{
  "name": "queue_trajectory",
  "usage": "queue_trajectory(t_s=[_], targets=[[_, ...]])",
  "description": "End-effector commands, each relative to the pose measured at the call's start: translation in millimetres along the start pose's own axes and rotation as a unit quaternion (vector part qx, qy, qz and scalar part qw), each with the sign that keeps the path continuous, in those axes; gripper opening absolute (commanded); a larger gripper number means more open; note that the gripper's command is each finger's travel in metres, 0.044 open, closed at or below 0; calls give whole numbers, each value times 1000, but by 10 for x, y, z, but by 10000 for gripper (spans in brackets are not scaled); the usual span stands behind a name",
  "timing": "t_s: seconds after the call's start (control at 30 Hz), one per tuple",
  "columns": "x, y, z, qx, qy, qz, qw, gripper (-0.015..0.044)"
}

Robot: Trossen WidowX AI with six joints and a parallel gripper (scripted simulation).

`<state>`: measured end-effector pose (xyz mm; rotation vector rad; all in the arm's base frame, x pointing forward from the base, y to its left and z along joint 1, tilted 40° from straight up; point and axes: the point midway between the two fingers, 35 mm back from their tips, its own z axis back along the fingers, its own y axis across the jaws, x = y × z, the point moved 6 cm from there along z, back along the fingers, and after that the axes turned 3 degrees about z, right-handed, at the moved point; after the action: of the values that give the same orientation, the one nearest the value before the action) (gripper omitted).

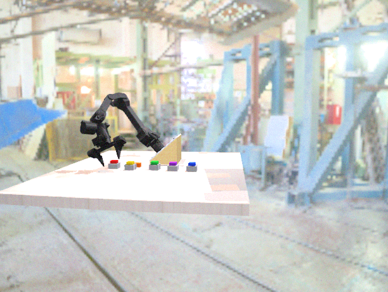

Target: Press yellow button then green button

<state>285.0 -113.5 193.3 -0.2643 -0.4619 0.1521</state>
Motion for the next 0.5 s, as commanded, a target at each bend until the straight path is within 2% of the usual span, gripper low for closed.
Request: queue_trajectory(t_s=[0.0, 0.27, 0.47], targets=[[39, 340, 2, 0, 77, -22, 997, 400], [48, 918, 142, -63, 191, -21, 979, 400], [47, 1279, 347, -152, 227, 6, 962, 400]])
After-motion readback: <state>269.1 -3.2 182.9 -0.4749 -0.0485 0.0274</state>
